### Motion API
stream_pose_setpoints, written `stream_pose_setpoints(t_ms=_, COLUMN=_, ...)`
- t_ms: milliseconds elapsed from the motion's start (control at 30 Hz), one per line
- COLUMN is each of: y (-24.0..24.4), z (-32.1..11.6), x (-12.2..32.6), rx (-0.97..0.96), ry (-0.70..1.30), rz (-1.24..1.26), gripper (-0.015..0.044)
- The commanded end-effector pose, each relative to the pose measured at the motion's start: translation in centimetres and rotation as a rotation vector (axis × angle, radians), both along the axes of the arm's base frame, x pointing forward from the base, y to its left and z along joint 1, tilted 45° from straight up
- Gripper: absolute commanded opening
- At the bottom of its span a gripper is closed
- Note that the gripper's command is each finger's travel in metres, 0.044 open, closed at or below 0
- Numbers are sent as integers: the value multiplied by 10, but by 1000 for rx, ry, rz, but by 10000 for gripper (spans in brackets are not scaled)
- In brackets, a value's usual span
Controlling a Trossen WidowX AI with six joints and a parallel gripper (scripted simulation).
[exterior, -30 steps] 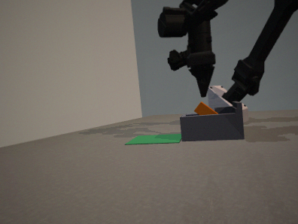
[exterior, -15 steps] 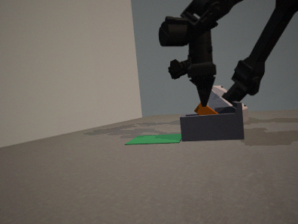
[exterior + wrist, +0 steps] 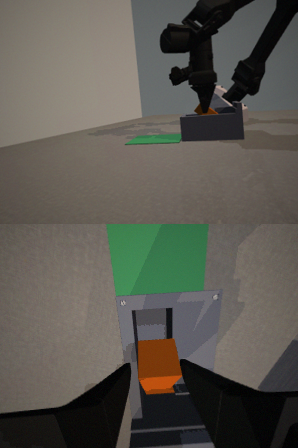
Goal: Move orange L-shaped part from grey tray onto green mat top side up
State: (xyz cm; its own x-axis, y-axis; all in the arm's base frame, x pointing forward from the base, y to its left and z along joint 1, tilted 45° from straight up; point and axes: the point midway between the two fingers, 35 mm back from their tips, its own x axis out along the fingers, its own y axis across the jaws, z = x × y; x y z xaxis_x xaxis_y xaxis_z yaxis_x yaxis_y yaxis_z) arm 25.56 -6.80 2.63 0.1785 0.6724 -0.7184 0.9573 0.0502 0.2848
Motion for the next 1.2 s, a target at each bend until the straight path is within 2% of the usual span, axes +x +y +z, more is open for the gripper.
stream_pose_setpoints(t_ms=0, y=0, z=0, x=0, rx=0, ry=-1, rz=1, gripper=149)
stream_pose_setpoints(t_ms=333, y=0, z=0, x=0, rx=0, ry=-1, rz=1, gripper=82)
stream_pose_setpoints(t_ms=433, y=0, z=0, x=0, rx=0, ry=-1, rz=1, gripper=3)
stream_pose_setpoints(t_ms=1167, y=-16, z=17, x=-4, rx=3, ry=2, rz=-4, gripper=0)
